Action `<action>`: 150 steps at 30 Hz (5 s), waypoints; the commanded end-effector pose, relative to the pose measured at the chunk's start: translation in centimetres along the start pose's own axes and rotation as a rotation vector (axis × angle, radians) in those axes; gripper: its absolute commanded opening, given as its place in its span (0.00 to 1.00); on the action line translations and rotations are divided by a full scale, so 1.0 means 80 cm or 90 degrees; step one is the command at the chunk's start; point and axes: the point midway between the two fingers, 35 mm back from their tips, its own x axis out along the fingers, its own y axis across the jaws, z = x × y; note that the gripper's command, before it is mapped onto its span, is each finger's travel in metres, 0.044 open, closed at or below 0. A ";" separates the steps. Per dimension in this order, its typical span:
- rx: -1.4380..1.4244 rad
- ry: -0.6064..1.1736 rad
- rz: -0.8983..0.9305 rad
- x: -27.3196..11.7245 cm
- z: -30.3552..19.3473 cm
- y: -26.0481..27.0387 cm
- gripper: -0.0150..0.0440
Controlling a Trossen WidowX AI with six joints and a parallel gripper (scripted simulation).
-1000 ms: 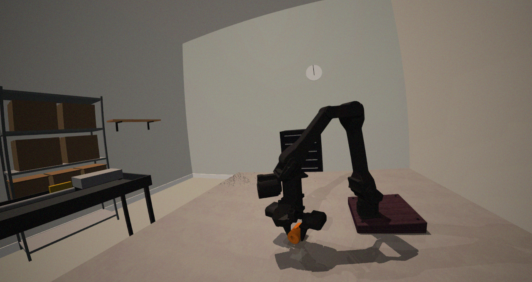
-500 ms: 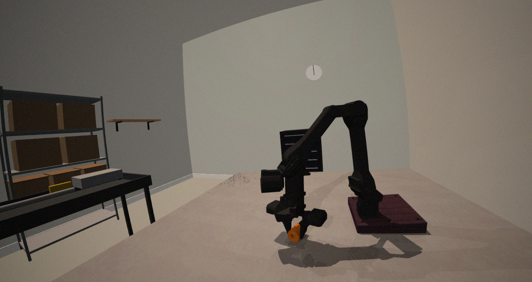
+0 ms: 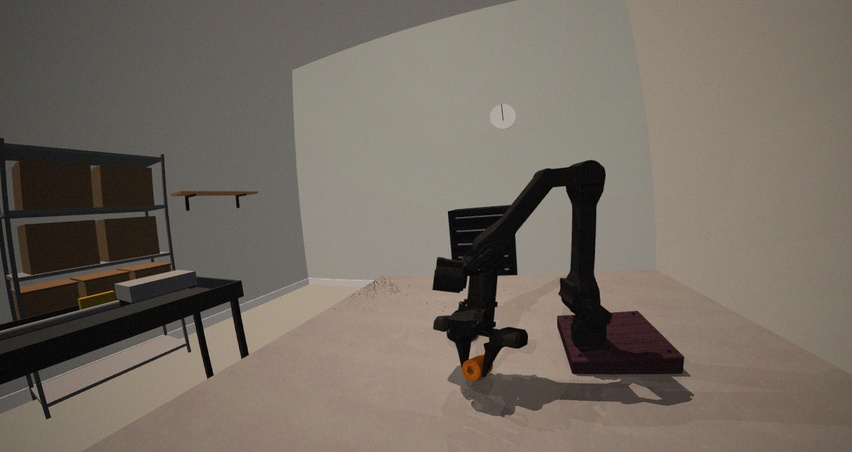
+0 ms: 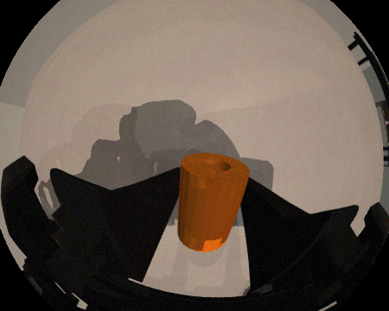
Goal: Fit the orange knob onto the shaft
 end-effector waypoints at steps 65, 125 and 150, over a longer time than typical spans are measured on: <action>-0.004 -0.515 0.004 -0.024 -0.064 0.003 0.69; -0.005 0.224 -0.002 -0.145 -0.022 0.002 1.00; 0.791 0.192 -0.143 -0.142 -0.023 0.002 1.00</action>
